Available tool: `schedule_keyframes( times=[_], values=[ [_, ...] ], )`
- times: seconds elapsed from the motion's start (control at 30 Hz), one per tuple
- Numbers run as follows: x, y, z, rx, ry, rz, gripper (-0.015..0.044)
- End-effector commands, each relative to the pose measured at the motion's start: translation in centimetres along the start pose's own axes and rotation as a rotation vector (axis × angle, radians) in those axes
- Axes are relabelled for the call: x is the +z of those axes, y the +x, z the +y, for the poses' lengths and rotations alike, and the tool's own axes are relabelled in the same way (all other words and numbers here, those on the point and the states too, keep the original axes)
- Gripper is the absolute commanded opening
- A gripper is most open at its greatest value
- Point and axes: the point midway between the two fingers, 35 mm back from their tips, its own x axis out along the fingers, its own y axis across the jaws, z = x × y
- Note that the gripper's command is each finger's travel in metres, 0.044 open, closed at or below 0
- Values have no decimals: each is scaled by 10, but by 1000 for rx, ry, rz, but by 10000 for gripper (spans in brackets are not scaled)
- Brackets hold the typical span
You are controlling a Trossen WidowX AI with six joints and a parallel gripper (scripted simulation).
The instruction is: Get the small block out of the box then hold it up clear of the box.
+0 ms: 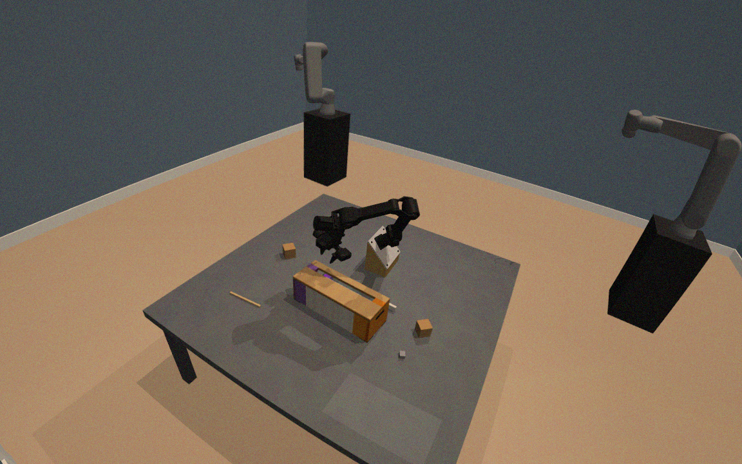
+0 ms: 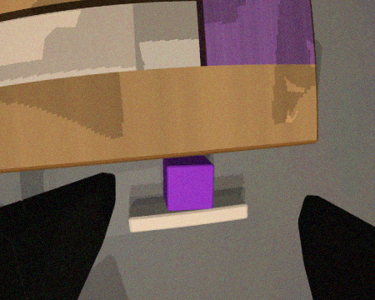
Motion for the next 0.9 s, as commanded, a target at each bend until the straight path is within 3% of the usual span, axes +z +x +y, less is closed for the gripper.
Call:
schedule_keyframes(
  times=[0.0,0.87],
  values=[
    [-13,2,-11,125,937,-9,285],
    [-24,-2,-24,327,2392,177,285]
  ],
)
